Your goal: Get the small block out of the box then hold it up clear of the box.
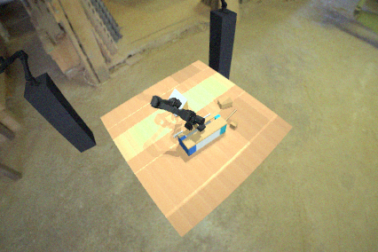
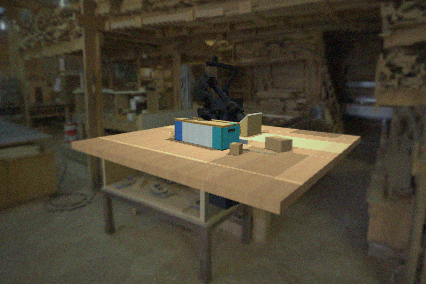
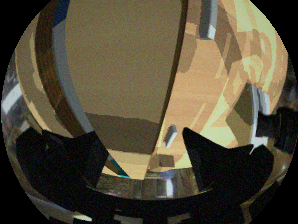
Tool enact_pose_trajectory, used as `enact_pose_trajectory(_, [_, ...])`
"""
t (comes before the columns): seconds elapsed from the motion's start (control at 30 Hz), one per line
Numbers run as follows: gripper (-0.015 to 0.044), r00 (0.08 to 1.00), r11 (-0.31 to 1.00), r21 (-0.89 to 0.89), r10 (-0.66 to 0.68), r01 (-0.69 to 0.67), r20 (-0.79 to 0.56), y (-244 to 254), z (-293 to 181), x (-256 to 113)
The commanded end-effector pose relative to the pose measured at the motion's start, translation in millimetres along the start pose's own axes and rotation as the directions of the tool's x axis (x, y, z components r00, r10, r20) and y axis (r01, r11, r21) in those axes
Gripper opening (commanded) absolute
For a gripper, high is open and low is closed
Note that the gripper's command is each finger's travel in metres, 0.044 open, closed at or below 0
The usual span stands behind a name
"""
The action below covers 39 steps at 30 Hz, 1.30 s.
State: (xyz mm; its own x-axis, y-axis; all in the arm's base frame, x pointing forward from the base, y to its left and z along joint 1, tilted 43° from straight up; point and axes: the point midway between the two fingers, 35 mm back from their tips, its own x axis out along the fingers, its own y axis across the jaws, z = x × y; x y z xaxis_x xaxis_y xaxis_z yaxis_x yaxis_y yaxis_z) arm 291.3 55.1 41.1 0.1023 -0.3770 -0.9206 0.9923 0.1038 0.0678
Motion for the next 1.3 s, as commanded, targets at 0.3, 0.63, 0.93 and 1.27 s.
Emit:
enact_pose_trajectory(0.3, [0.04, 1.0, 1.0, -0.004, -0.01, 0.01, -0.002, -1.7, -30.9, 13.0])
enact_pose_trajectory(0.63, [0.04, 1.0, 1.0, -0.004, -0.01, 0.01, -0.003, -1.8, -53.0, 20.7])
enact_pose_trajectory(0.93, [0.04, 1.0, 1.0, -0.004, -0.009, 0.009, -0.004, -1.9, -72.7, 27.6])
enact_pose_trajectory(1.27, [0.04, 1.0, 1.0, -0.004, -0.009, 0.009, -0.006, -2.1, -94.9, 35.3])
